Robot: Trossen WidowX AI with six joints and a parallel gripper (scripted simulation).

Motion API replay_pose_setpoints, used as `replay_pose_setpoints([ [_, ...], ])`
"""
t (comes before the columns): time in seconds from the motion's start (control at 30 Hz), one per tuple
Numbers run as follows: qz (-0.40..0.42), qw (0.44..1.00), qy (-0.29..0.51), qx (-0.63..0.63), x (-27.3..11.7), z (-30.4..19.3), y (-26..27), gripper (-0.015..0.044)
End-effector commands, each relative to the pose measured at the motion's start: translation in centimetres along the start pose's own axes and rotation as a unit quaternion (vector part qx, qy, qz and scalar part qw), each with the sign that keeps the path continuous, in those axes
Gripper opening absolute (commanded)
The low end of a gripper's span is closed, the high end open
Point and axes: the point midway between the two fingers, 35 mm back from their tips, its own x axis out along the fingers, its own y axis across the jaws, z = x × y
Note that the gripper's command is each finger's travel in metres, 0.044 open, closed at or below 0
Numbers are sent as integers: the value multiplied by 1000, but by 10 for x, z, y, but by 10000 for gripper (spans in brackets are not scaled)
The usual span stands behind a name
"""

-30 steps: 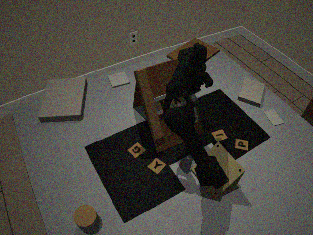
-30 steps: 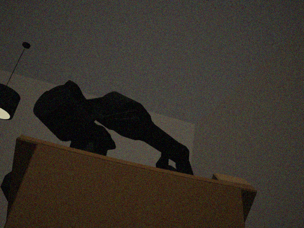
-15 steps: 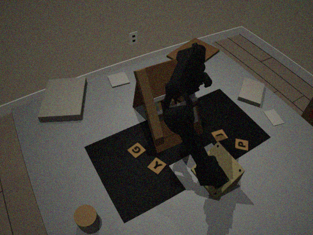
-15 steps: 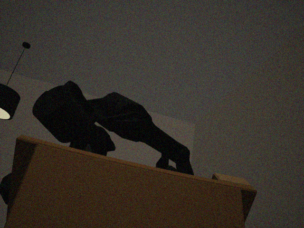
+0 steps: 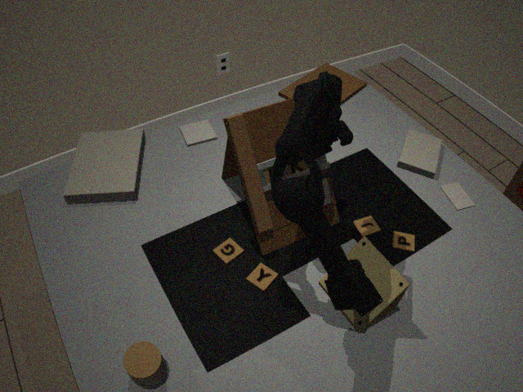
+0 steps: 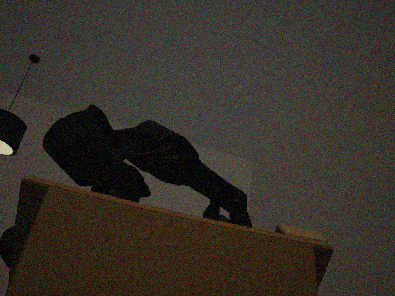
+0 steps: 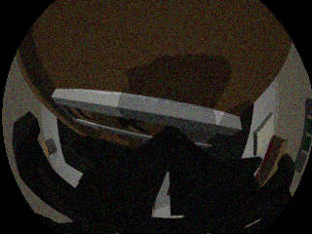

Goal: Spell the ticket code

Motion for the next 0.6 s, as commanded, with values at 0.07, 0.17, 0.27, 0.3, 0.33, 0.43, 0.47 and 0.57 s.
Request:
replay_pose_setpoints([
  [0.07,2,1000,1,1,0,-1,2,0],
  [0.17,2,1000,1,1,0,-1,3,0],
  [0.27,2,1000,1,1,0,-1,4,0],
  [0.3,2,1000,1,1,1,-1,5,0],
  [0.33,2,1000,1,1,1,-1,5,0],
  [0.43,2,1000,1,1,1,-1,6,0],
  [0.47,2,1000,1,1,1,-1,6,0],
  [0.57,2,1000,1,1,1,-1,7,0],
])
